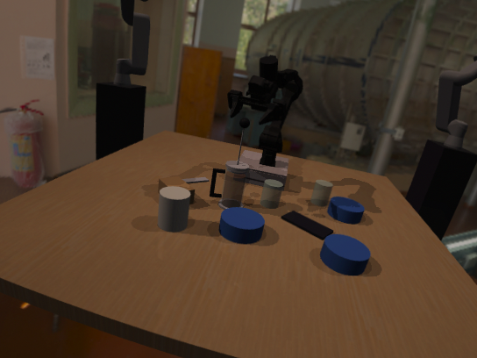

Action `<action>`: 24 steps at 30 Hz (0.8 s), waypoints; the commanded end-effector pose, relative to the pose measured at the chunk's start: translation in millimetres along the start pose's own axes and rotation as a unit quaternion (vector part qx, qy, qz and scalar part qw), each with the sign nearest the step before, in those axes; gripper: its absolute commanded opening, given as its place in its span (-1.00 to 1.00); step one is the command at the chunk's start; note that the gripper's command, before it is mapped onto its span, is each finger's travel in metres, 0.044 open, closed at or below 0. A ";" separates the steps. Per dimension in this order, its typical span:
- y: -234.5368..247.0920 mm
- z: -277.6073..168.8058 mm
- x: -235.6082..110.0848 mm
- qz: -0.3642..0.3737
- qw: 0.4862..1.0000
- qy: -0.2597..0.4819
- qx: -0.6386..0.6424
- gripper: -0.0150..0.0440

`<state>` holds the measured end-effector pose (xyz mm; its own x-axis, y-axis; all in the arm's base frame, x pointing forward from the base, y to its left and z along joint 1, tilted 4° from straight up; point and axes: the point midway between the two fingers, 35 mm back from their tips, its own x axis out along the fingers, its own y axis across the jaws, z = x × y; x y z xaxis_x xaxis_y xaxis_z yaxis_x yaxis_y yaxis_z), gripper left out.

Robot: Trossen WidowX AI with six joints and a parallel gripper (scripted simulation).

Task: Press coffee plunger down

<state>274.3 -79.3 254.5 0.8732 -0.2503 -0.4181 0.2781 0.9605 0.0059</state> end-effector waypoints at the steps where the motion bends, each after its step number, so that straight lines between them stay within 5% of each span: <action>1: 0.7 -2.7 7.2 0.002 1.000 0.002 -0.002 1.00; 4: 0.8 -2.9 9.5 0.002 1.000 0.002 -0.002 1.00; 16: 0.8 -2.9 9.5 0.002 1.000 0.002 -0.002 -0.07; 24: 0.8 -2.9 9.5 0.002 1.000 0.002 -0.002 -0.08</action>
<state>281.4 -80.7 248.2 0.8719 -0.2470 -0.4228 0.2752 0.9614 0.0059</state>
